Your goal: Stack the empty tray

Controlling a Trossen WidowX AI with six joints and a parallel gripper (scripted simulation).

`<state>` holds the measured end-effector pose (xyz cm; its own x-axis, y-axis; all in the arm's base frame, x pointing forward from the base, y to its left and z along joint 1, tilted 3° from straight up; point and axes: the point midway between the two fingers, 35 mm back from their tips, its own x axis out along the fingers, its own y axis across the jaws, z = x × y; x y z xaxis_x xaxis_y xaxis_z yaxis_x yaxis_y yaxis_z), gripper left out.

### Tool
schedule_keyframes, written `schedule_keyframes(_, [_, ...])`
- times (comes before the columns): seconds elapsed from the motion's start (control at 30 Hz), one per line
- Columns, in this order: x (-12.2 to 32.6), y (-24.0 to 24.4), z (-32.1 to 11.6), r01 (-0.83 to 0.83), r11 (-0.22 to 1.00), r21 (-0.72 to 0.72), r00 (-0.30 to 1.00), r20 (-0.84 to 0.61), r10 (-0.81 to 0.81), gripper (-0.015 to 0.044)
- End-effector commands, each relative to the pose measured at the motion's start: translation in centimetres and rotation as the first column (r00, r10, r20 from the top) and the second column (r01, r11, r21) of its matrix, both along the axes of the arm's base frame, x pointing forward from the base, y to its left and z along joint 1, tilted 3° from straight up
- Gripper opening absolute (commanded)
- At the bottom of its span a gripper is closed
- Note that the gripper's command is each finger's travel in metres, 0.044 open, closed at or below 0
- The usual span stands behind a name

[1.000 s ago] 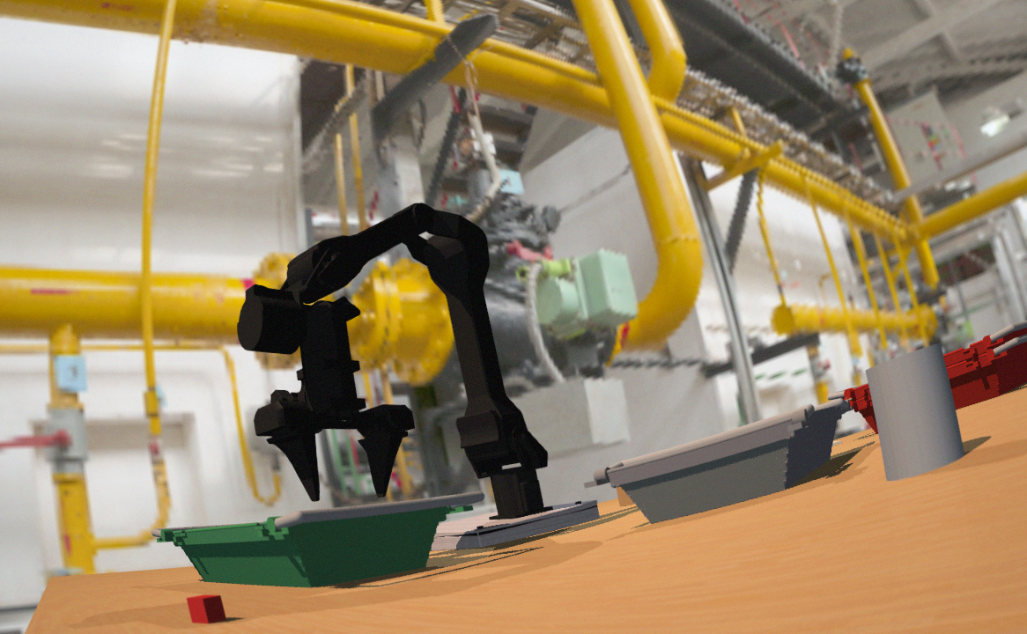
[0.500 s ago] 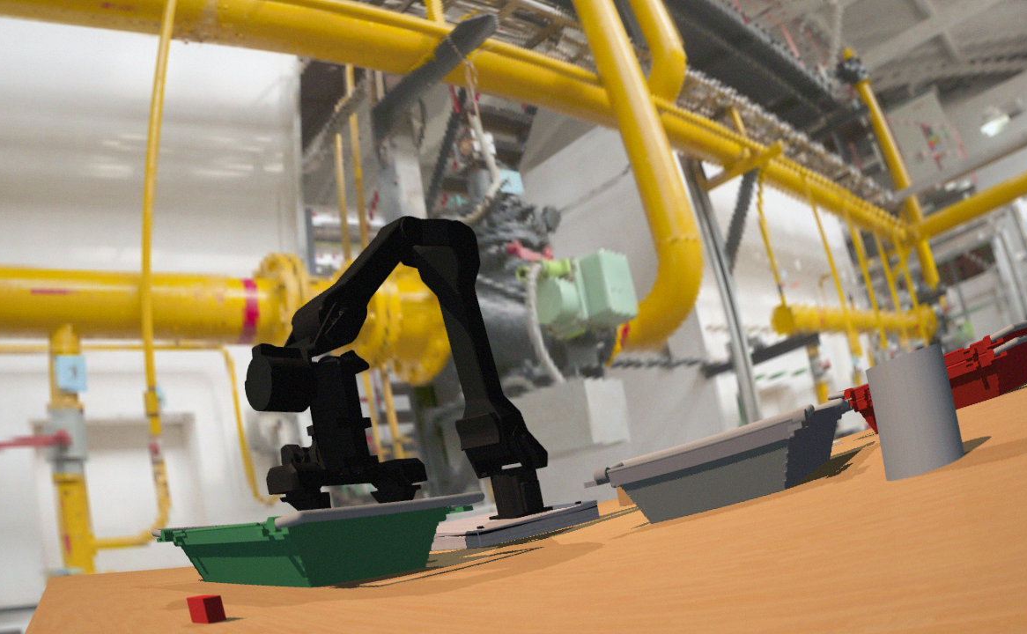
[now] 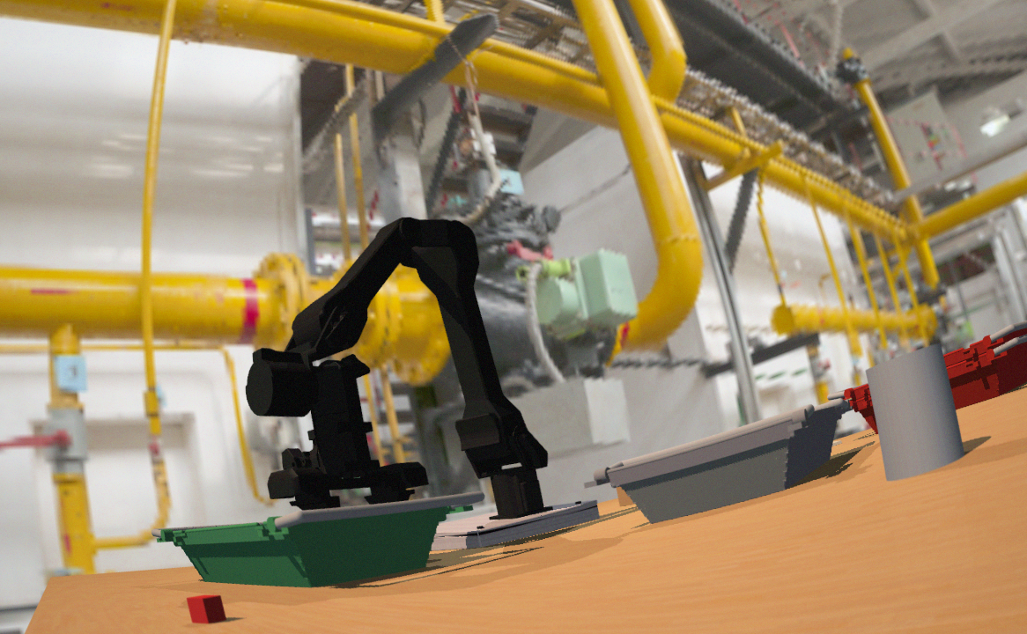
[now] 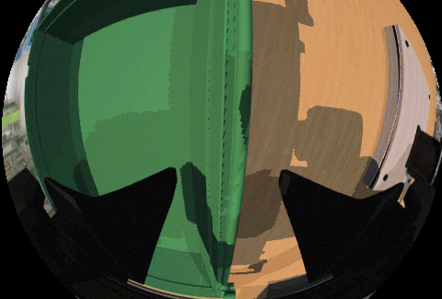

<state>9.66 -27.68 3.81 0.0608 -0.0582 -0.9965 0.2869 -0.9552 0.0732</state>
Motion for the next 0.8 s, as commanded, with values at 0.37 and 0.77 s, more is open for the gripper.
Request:
schedule_keyframes(0.37, [0.06,0.01,-0.13,0.003,1.0,0.003,1.0,0.003,-0.003,0.0181])
schedule_keyframes(0.77, [0.06,0.01,-0.13,0.003,1.0,0.003,1.0,0.003,-0.003,0.0101])
